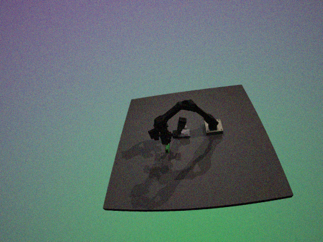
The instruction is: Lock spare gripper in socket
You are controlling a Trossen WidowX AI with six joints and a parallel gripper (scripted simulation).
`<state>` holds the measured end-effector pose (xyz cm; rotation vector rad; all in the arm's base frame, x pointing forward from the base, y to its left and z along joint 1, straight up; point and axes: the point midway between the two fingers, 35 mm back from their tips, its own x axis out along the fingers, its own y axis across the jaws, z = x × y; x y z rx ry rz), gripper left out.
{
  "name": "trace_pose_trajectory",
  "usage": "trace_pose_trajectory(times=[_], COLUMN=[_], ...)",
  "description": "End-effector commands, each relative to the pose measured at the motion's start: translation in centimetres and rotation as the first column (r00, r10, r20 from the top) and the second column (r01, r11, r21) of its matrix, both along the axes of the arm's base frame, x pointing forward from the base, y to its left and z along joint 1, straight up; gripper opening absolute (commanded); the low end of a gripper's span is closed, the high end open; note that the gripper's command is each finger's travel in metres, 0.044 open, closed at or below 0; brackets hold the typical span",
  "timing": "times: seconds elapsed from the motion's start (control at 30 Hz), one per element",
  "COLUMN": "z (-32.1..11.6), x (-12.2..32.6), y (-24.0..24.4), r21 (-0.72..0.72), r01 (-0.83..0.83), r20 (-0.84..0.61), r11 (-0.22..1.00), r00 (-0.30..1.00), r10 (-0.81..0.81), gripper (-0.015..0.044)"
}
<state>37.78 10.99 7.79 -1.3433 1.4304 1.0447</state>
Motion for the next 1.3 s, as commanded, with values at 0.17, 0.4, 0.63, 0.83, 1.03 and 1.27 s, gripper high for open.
trace_pose_trajectory(times=[0.17,0.4,0.63,0.83,1.03,1.27], z=[1.4,1.8,2.1,2.2,2.2,-0.2], x=[-2.4,-4.5,-6.5,-8.3,-9.3,-9.1], y=[0.4,0.6,0.5,0.5,0.4,0.5], r21=[0.016,0.019,0.022,0.023,0.024,0.024], r01=[0.003,0.005,0.008,0.007,0.006,0.006], r20=[0.016,0.009,0.002,-0.004,-0.007,-0.013], r11=[1.000,1.000,1.000,1.000,1.000,1.000], r00=[1.000,1.000,1.000,1.000,1.000,1.000], r10=[-0.003,-0.005,-0.008,-0.007,-0.006,-0.006], gripper=[0.0000,0.0000,0.0000,0.0000,0.0000,0.0000])
